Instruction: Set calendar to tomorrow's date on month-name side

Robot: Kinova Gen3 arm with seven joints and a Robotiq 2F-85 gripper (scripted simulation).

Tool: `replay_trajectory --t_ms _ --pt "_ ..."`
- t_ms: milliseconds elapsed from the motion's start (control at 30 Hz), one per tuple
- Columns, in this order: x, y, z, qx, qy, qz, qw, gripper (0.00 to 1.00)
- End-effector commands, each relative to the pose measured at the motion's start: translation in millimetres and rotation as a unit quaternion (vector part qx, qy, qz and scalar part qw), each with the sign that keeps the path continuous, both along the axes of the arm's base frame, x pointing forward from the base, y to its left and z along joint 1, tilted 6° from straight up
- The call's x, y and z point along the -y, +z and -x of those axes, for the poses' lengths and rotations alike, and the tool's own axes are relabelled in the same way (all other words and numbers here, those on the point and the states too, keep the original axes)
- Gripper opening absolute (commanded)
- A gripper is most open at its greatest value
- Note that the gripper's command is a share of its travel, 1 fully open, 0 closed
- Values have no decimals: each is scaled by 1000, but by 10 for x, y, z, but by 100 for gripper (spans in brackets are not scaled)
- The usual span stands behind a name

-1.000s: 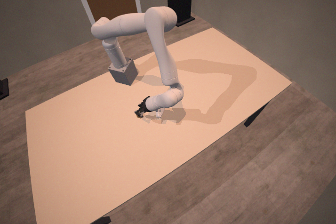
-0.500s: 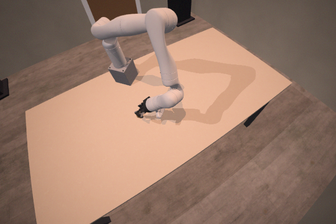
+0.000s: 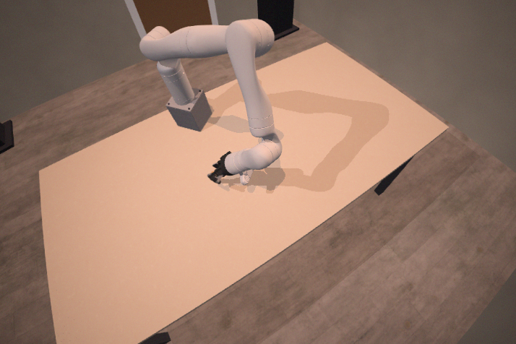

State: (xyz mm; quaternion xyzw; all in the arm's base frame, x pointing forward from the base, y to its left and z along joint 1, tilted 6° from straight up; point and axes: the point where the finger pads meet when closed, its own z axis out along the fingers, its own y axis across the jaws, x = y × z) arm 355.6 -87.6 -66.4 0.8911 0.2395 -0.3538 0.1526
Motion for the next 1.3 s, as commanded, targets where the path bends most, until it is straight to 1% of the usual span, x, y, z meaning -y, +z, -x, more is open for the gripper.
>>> replay_trajectory --t_ms 0,167,233,733,1267 --pt "-3 -102 -14 4 -4 0 1000 46" --pt "12 -198 -20 4 -2 1 1000 46" --pt "12 -198 -20 4 -2 1 1000 46" --pt "31 -429 -32 4 -2 1 1000 46" --pt "29 -466 -46 5 -3 0 1000 46"
